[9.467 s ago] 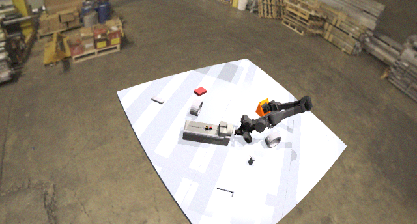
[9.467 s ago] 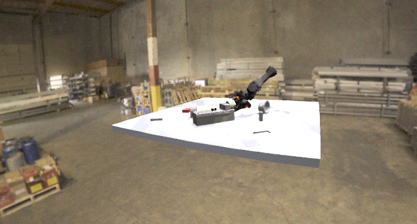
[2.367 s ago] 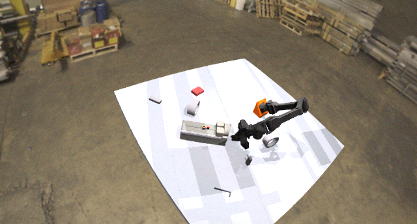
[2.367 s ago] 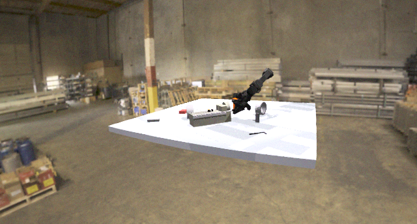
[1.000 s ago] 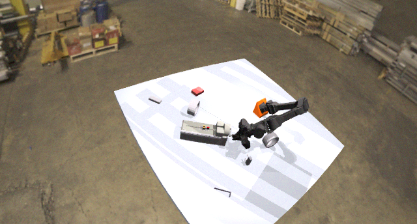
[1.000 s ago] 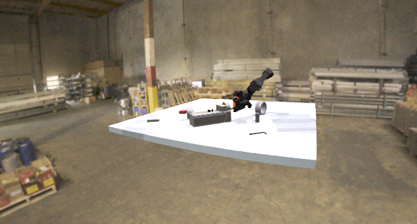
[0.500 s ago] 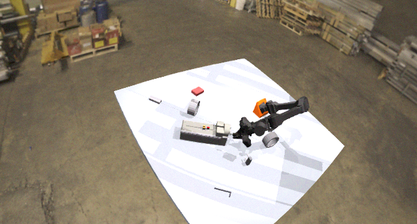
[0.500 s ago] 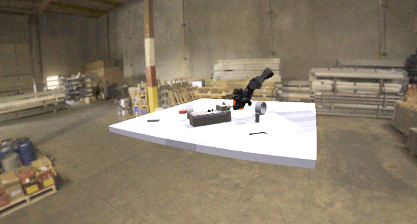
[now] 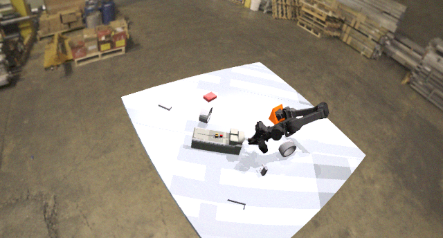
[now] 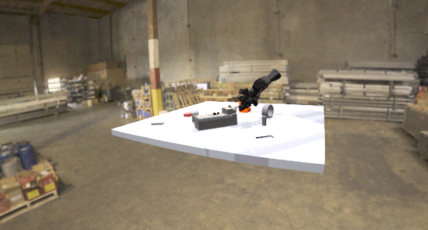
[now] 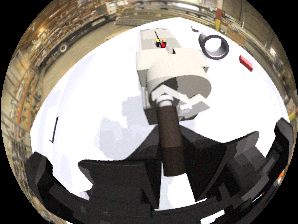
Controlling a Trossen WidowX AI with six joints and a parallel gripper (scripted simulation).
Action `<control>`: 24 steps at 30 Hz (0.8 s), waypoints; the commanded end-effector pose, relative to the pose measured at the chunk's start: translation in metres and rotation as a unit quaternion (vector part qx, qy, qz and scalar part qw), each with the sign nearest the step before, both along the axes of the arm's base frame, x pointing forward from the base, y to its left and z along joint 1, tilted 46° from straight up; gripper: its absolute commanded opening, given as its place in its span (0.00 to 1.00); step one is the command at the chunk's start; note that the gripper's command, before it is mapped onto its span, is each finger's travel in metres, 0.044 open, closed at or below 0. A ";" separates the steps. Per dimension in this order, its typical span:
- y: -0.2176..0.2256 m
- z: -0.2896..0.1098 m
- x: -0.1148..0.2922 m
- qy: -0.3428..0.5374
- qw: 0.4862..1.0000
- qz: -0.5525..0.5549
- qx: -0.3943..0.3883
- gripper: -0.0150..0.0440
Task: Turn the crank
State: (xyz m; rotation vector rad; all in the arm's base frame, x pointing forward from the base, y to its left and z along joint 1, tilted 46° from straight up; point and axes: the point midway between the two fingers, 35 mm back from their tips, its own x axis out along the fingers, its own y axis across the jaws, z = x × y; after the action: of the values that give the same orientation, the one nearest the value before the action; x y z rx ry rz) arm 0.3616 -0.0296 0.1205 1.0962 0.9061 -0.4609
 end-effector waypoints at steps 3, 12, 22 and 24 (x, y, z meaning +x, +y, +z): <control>-0.009 0.001 -0.008 0.000 1.000 -0.005 -0.003 0.25; -0.015 -0.004 -0.015 0.001 1.000 -0.005 -0.003 0.25; -0.018 -0.010 -0.022 0.001 1.000 -0.005 -0.004 0.25; -0.019 -0.011 -0.023 0.001 1.000 -0.005 -0.004 0.25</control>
State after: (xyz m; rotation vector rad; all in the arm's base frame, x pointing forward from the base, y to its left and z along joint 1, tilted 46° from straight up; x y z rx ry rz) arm 0.3452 -0.0442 0.1142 1.0950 0.8951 -0.4556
